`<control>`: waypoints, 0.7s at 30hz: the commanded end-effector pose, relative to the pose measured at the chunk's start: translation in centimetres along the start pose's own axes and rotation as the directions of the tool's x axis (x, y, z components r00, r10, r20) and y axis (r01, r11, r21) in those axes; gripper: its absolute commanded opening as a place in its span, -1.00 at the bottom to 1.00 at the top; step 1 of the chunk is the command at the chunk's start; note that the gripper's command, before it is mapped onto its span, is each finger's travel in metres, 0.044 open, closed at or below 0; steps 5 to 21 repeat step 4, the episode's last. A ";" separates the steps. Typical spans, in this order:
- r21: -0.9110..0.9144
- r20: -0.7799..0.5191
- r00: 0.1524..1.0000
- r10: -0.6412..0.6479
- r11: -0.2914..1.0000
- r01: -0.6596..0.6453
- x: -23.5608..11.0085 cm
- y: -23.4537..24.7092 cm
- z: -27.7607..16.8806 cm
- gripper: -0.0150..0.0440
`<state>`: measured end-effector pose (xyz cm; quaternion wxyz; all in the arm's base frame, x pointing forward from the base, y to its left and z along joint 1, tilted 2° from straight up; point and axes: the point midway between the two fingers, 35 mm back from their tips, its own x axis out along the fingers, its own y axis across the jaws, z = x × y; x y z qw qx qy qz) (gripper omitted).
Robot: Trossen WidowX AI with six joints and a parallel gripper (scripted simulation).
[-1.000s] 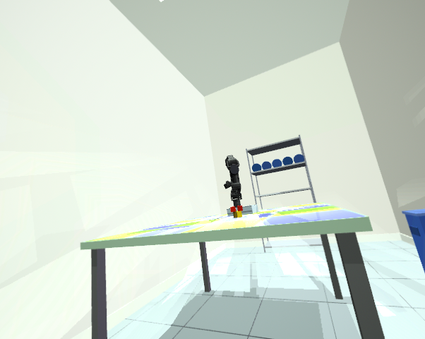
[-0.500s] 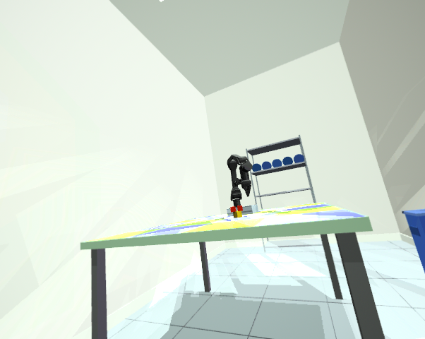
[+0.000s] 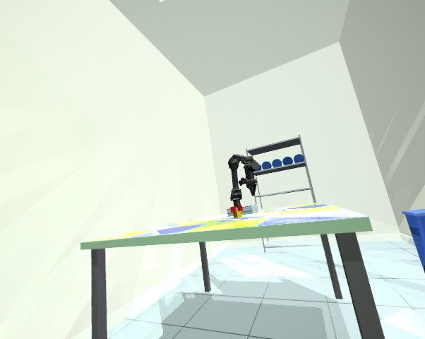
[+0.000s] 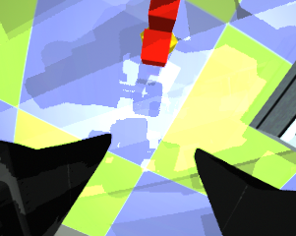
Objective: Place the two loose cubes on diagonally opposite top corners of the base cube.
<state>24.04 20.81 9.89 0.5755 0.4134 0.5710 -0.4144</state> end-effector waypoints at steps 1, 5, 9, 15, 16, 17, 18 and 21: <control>0.003 -0.001 1.000 -0.003 1.000 0.003 0.0 -0.1 0.0 0.86; 0.003 -0.001 1.000 -0.003 1.000 0.003 0.0 -0.1 0.0 0.86; 0.003 -0.001 1.000 -0.003 1.000 0.003 0.0 -0.1 0.0 0.86; 0.003 -0.001 1.000 -0.003 1.000 0.003 0.0 -0.1 0.0 0.86; 0.003 -0.001 1.000 -0.003 1.000 0.003 0.0 -0.1 0.0 0.86; 0.003 -0.001 1.000 -0.003 1.000 0.003 0.0 -0.1 0.0 0.86; 0.003 -0.001 1.000 -0.003 1.000 0.003 0.0 -0.1 0.0 0.86; 0.003 -0.001 1.000 -0.003 1.000 0.003 0.0 -0.1 0.0 0.86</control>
